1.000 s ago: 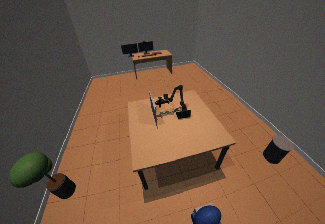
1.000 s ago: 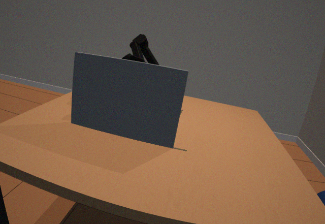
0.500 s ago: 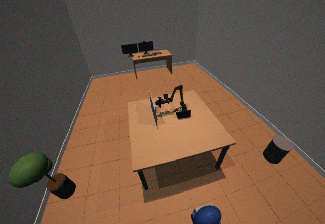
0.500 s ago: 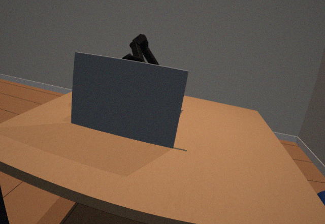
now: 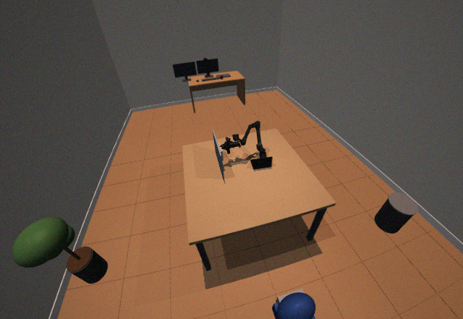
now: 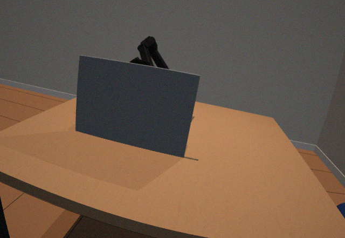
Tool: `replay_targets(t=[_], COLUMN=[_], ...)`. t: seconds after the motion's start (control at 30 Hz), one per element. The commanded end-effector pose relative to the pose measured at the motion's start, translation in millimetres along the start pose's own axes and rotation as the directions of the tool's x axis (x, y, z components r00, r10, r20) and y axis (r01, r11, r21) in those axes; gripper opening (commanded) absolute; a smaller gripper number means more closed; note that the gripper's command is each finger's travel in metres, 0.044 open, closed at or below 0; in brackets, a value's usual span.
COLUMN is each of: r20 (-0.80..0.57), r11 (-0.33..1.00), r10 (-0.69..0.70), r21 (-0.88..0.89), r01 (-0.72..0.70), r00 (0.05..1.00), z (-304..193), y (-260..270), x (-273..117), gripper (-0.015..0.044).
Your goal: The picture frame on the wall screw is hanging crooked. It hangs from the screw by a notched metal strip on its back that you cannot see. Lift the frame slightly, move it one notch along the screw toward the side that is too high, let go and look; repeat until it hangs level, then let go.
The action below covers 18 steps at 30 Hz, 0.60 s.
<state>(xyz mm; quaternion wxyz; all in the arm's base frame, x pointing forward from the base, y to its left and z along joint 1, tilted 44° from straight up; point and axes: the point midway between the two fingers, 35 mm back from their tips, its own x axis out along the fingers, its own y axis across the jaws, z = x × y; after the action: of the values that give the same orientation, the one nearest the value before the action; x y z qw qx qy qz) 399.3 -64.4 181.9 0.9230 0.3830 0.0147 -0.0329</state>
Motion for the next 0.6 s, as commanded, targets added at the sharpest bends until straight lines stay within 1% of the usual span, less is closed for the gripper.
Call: replay_targets(t=[0.0,0.13,0.47,0.57], r20=[0.001,0.000,0.000,0.000], r11=[1.000,0.999,1.000,1.000], r10=[0.000,0.000,0.000,0.000], r21=[0.024,0.045,0.026,0.026], r01=[0.000,0.000,0.000,0.000], r00=[1.000,1.000,1.000,1.000], z=[0.1,0.1,0.1,0.1], y=[-0.4,-0.6,-0.2,-0.2], x=[0.0,0.0,0.0,0.0], gripper=[0.0000,0.0000,0.0260,0.0260])
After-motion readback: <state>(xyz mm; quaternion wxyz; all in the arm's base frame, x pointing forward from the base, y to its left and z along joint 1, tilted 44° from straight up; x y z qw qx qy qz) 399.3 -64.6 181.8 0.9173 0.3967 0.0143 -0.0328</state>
